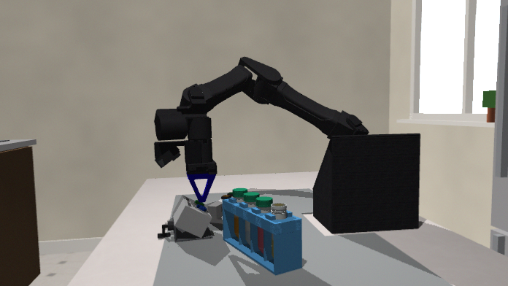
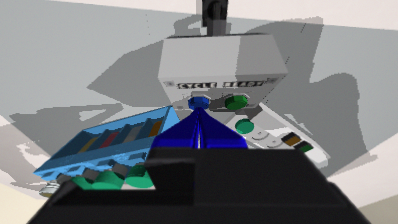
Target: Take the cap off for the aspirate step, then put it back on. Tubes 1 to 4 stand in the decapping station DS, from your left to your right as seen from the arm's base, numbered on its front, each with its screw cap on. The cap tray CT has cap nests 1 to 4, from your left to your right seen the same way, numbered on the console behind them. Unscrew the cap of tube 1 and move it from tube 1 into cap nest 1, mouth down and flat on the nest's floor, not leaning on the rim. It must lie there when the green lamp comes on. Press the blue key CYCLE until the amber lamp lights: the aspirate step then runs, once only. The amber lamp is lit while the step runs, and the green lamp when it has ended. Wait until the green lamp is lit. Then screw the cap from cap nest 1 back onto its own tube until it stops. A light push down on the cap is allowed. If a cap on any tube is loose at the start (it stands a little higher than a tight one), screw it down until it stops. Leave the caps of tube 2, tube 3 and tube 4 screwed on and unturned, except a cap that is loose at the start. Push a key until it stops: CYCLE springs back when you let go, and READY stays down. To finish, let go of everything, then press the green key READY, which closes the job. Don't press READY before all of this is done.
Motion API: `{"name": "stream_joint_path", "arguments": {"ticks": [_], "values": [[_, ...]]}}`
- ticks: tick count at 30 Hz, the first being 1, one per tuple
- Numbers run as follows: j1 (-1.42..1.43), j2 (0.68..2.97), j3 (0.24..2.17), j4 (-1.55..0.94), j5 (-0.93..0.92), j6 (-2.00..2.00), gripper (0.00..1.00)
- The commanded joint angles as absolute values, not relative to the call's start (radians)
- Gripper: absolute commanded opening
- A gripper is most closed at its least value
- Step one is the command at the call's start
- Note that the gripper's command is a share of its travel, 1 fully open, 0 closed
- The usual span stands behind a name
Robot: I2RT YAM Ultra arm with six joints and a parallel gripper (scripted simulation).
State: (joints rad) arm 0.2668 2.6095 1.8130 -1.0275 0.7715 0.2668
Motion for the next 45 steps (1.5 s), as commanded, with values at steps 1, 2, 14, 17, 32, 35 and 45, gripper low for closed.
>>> {"name": "stream_joint_path", "arguments": {"ticks": [1, 2, 14, 17, 32, 35, 45], "values": [[0.285, 2.603, 1.816, -1.028, 0.772, 0.268, 0.00], [0.285, 2.603, 1.817, -1.029, 0.772, 0.268, 0.00], [0.288, 2.605, 1.821, -1.034, 0.771, 0.272, 0.00], [0.288, 2.606, 1.823, -1.035, 0.771, 0.273, 0.00], [0.281, 2.608, 1.814, -1.017, 0.772, 0.264, 0.00], [0.278, 2.609, 1.810, -1.009, 0.773, 0.259, 0.00], [0.270, 2.612, 1.799, -0.987, 0.775, 0.248, 0.00]]}}
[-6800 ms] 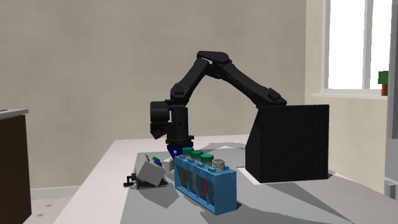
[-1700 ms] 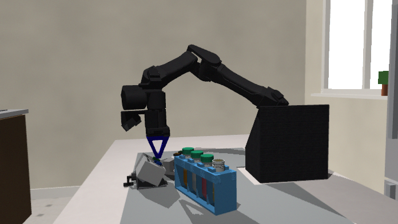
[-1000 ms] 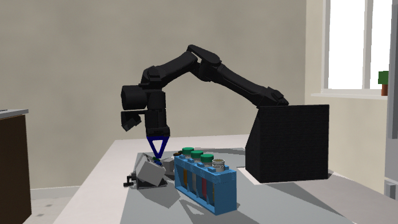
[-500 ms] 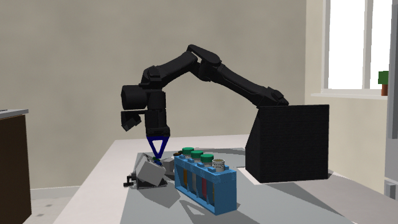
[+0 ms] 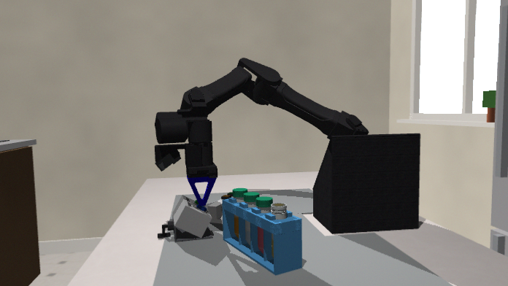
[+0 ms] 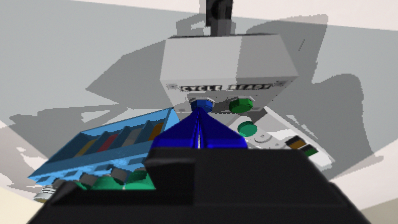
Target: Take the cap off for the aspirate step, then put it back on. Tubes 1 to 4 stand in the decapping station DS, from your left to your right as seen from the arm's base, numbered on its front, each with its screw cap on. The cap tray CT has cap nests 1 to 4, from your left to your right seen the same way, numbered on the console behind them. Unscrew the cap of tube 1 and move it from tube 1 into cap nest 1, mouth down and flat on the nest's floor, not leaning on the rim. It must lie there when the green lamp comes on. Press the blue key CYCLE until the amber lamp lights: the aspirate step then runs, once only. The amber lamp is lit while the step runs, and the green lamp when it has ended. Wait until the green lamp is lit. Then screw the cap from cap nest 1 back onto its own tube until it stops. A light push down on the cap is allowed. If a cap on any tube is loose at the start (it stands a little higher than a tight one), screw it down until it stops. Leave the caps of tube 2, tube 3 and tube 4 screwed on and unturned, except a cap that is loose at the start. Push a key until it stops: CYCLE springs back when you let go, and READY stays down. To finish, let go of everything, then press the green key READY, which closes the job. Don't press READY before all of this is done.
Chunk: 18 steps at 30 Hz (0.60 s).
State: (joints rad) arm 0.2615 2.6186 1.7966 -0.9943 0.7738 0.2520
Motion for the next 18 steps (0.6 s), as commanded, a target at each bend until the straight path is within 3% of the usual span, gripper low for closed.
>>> {"name": "stream_joint_path", "arguments": {"ticks": [1, 18], "values": [[0.269, 2.613, 1.798, -0.984, 0.776, 0.246, 0.00], [0.266, 2.614, 1.795, -0.978, 0.776, 0.243, 0.00]]}}
